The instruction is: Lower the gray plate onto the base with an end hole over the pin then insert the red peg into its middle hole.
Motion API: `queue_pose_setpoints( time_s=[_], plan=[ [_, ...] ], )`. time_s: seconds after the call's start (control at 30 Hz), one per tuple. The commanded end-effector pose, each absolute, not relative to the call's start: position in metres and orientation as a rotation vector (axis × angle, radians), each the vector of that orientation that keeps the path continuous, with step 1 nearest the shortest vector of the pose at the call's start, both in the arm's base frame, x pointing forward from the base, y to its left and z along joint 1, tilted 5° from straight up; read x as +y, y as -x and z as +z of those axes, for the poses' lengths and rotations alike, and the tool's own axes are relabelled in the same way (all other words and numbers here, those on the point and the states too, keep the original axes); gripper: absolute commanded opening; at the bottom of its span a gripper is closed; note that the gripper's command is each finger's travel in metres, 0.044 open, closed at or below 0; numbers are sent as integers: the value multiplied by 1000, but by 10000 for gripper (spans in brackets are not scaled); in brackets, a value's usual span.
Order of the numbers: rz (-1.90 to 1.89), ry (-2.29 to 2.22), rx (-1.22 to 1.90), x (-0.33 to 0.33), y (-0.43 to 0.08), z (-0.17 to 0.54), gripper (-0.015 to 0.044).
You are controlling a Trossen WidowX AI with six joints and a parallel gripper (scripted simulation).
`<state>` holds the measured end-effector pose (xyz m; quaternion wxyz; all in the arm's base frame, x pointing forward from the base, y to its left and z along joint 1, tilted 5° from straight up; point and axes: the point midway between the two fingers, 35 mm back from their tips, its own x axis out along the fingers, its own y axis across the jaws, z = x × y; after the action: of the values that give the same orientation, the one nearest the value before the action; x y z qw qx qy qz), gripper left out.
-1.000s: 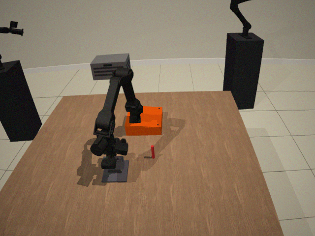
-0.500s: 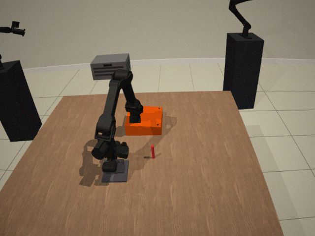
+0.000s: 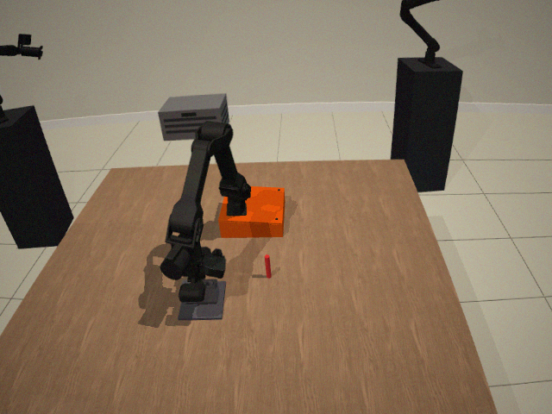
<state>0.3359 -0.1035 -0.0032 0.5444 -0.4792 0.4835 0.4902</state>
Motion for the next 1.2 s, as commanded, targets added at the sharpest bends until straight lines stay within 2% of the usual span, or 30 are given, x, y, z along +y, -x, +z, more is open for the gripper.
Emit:
queue_pose_setpoints(
  time_s=[0.0,0.23,0.43,0.67,0.97,1.17],
  plan=[
    [1163,1137,1147,-104,-336,-3,262],
    [1163,1137,1147,-104,-336,-3,440],
    [1163,1137,1147,-105,-337,7,440],
    [1160,1132,1148,-112,-331,112,440],
    [1151,1122,1154,-113,-334,115,440],
    [850,791,1323,-76,-331,119,440]
  ],
)
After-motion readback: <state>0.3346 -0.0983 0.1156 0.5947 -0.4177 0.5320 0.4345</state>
